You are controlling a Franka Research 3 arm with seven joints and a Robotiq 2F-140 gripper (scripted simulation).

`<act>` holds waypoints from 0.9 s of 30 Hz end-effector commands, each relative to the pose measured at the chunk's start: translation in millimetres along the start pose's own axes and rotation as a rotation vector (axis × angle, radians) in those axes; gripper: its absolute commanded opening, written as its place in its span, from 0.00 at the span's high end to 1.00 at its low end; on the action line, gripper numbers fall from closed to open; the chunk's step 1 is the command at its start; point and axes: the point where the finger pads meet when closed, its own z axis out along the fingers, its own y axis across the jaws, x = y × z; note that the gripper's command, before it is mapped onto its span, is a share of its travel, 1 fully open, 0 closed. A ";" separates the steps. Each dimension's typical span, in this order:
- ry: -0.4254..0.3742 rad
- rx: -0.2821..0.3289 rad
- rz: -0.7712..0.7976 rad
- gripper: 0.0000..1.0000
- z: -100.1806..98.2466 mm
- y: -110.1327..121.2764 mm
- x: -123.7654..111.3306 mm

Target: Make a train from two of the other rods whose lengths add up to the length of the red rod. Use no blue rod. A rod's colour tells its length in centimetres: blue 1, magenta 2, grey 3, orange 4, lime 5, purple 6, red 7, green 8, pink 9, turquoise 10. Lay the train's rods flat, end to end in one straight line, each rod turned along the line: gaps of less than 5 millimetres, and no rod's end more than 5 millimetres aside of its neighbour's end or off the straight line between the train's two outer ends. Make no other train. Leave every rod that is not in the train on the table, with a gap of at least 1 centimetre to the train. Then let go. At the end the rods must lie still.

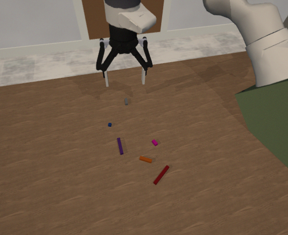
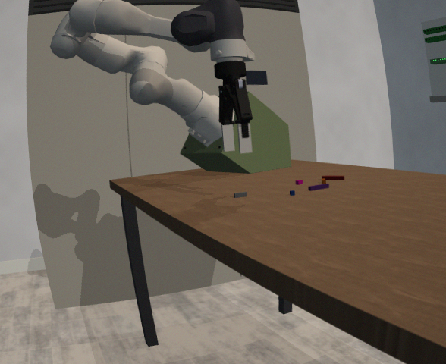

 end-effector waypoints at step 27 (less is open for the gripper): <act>0.005 0.003 0.338 0.00 0.2 5.0 40.8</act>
